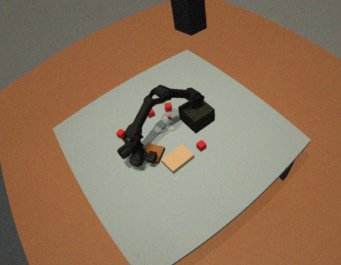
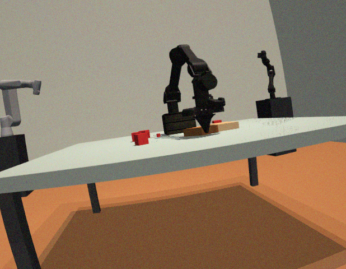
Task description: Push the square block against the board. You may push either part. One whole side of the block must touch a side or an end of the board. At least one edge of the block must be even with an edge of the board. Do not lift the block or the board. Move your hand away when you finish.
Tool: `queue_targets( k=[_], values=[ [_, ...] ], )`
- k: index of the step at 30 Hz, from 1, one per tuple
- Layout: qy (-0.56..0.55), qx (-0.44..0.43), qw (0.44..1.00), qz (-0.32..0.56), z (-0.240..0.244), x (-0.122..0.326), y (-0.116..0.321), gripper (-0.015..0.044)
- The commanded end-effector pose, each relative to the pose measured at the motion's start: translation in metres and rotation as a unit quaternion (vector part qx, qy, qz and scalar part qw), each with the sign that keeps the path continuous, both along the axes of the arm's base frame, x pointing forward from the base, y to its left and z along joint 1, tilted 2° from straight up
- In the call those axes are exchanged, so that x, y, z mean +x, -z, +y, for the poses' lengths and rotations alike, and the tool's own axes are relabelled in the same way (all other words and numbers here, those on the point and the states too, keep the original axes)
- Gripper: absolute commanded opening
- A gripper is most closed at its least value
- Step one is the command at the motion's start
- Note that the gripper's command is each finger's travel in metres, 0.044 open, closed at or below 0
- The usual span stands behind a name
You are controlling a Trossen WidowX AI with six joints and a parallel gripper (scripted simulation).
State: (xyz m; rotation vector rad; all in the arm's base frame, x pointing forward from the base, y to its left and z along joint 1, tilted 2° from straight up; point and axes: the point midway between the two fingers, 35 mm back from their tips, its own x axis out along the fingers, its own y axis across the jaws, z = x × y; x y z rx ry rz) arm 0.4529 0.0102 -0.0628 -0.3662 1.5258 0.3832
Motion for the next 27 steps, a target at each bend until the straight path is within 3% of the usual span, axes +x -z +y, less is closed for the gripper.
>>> queue_targets(
  k=[1,27],
  values=[
    [-0.002,0.001,1.000,0.003,-0.002,-0.004,0.002,0.0000],
    [-0.002,0.001,1.000,0.003,-0.010,-0.017,0.002,0.0000]
  ],
)
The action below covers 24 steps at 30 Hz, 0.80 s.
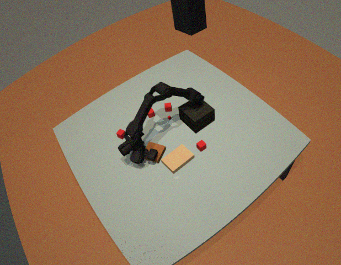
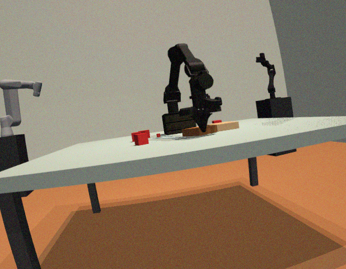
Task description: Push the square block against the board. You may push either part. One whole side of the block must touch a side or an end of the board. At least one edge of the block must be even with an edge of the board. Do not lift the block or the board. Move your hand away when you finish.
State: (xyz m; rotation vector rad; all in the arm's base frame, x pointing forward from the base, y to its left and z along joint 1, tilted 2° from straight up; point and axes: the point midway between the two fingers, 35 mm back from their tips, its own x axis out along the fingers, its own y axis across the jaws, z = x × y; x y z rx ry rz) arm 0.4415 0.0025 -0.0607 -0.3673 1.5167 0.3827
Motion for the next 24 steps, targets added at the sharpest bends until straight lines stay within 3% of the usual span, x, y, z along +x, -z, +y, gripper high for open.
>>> queue_targets(
  k=[1,24],
  values=[
    [-0.001,0.000,1.000,0.008,-0.002,-0.006,0.004,0.0000],
    [-0.001,0.000,1.000,0.008,-0.009,-0.019,0.005,0.0000]
  ],
)
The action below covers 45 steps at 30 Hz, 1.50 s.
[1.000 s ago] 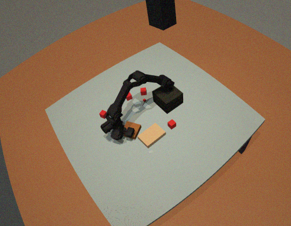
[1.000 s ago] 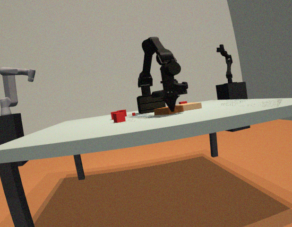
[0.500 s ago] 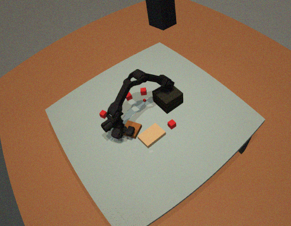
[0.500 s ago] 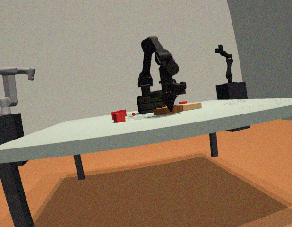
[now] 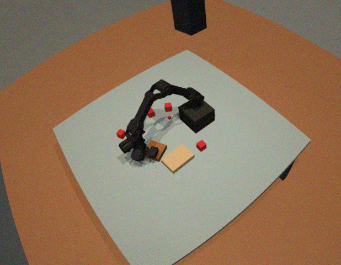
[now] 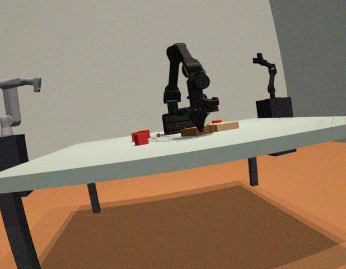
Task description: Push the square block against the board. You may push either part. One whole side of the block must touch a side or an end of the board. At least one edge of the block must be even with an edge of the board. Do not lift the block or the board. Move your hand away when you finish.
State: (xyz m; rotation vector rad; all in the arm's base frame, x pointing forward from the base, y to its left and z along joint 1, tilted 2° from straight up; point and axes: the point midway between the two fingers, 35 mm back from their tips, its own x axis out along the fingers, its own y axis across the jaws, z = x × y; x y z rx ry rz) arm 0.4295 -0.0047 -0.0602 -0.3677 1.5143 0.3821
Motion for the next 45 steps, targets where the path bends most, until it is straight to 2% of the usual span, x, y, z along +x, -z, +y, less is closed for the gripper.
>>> queue_targets(
  k=[1,45],
  values=[
    [-0.001,0.000,1.000,0.009,-0.002,-0.007,0.005,0.0000],
    [-0.001,-0.001,1.000,0.010,-0.014,-0.032,0.006,0.0000]
  ],
)
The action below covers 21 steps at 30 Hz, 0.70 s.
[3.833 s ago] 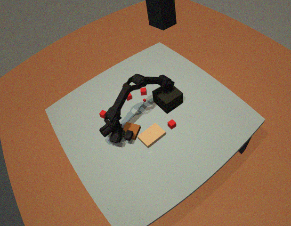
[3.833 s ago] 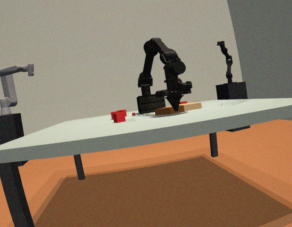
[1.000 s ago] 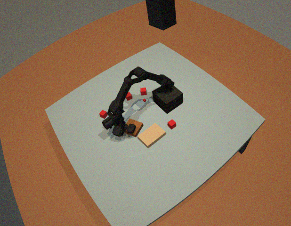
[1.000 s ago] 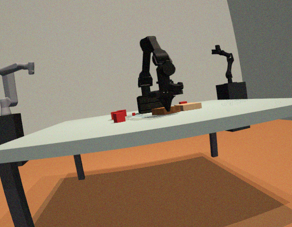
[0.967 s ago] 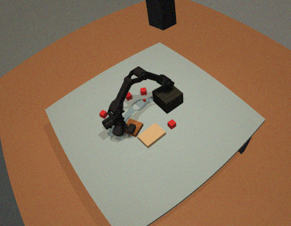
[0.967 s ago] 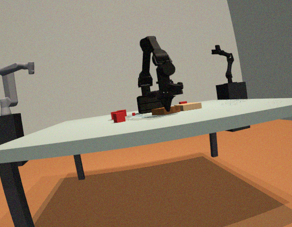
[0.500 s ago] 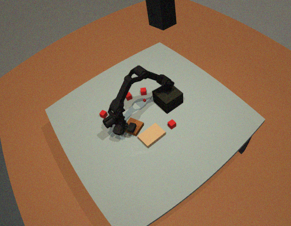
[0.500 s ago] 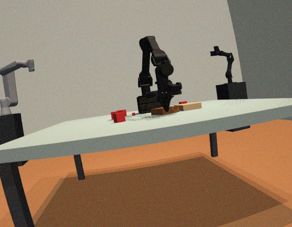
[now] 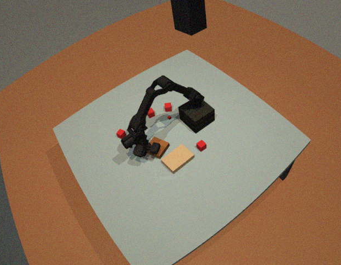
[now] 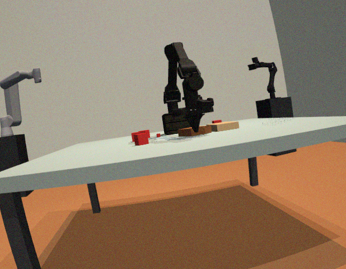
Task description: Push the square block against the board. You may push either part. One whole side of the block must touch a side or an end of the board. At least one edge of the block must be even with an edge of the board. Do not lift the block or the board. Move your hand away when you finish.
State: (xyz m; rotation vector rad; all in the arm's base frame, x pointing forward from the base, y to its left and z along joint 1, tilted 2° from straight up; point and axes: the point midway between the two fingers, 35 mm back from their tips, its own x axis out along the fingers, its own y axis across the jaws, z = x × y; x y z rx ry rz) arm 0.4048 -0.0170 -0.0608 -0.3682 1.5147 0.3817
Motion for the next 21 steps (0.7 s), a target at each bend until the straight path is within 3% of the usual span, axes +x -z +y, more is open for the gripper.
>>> queue_targets(
  k=[1,21],
  values=[
    [-0.001,-0.001,1.000,0.010,-0.002,-0.008,0.005,0.0000],
    [-0.001,-0.001,1.000,0.011,-0.007,-0.020,0.006,0.0000]
  ],
)
